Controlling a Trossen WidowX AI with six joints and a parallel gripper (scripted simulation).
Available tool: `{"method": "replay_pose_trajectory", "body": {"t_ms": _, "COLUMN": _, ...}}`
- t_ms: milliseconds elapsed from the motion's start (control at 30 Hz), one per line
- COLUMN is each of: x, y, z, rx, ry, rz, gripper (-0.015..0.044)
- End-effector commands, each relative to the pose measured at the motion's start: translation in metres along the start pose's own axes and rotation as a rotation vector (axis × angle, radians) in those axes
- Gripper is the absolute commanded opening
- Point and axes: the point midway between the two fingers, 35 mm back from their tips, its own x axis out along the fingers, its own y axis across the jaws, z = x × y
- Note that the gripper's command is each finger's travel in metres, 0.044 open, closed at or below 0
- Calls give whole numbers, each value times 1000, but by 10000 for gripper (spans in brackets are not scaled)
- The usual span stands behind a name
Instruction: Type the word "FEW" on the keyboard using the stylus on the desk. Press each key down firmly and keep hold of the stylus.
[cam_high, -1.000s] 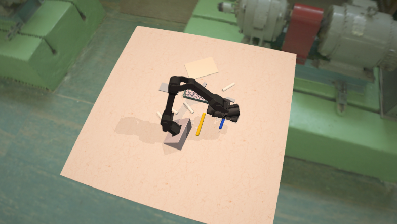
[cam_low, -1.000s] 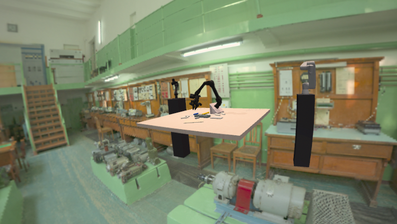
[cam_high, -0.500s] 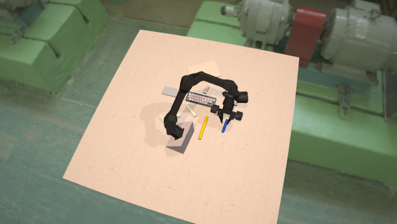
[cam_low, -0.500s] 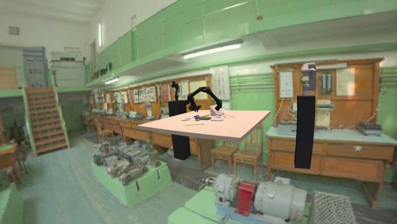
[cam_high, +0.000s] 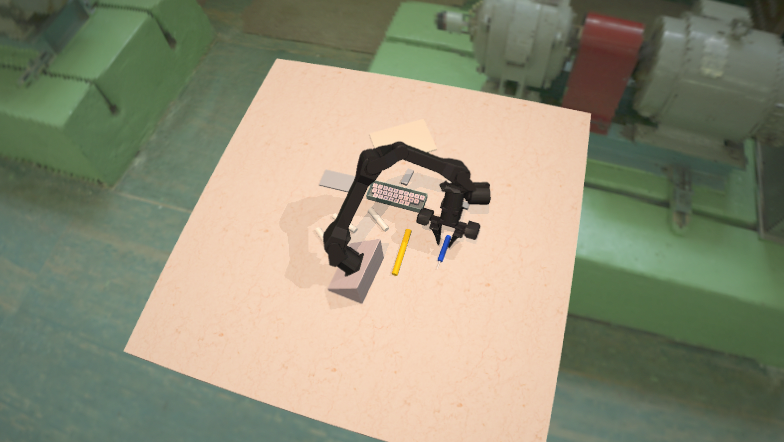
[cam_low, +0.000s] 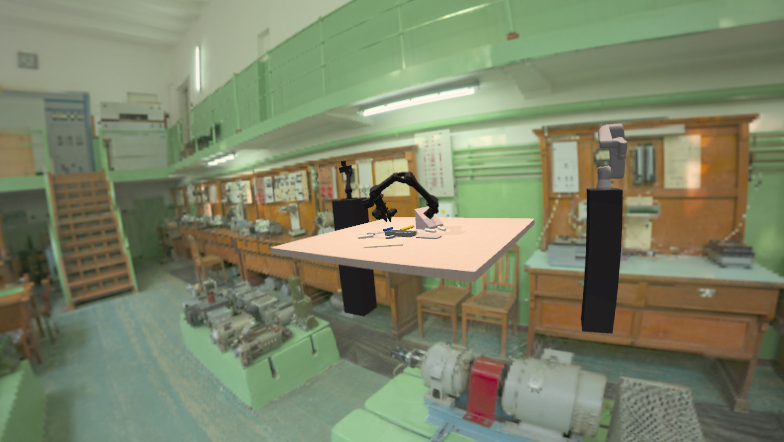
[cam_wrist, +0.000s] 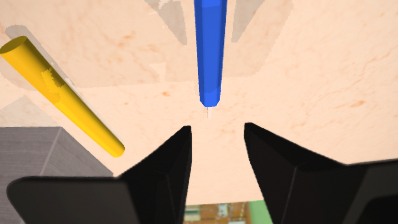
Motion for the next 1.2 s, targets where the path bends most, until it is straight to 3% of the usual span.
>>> {"method": "replay_pose_trajectory", "body": {"t_ms": 0, "x": 4, "y": 1, "z": 1, "rx": 6, "ry": -1, "rz": 4, "gripper": 150}}
{"method": "replay_pose_trajectory", "body": {"t_ms": 1167, "x": 27, "y": 1, "z": 15, "rx": 5, "ry": -1, "rz": 5, "gripper": 150}}
